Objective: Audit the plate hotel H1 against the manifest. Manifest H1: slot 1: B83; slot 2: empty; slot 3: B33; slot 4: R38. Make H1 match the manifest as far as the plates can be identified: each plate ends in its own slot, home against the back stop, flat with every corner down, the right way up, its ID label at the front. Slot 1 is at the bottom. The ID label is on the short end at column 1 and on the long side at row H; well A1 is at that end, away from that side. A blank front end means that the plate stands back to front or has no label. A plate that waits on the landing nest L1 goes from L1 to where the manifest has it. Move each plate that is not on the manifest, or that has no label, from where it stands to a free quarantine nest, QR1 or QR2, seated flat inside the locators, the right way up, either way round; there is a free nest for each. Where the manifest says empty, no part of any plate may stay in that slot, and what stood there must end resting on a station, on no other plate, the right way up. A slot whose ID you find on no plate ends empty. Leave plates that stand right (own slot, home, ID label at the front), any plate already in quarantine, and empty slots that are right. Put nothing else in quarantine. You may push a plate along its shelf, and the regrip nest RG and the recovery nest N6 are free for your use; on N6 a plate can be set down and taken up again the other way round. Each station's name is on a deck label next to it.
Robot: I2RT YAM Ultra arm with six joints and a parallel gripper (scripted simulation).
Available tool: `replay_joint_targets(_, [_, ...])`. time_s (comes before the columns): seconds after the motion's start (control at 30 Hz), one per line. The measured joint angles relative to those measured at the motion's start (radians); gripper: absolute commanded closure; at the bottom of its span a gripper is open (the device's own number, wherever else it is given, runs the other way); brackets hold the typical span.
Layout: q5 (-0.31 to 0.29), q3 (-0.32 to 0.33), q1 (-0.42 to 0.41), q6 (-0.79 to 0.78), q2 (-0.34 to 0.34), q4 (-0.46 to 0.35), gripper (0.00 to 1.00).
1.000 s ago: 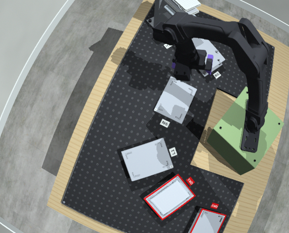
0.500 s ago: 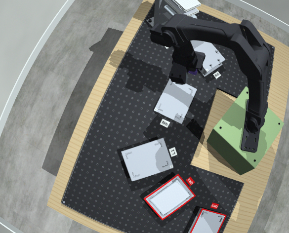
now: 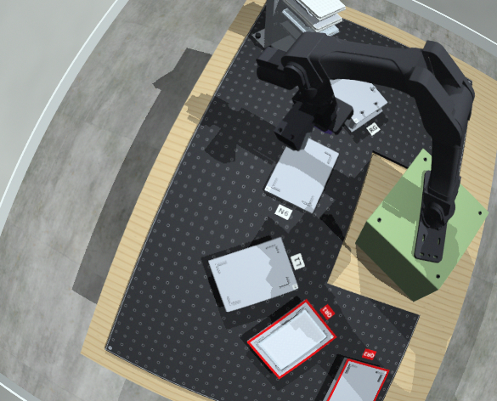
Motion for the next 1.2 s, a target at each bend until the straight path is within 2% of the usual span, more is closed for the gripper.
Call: replay_joint_targets(1.2, [-0.029,-0.158,0.155,0.954,-0.182,0.173,1.0])
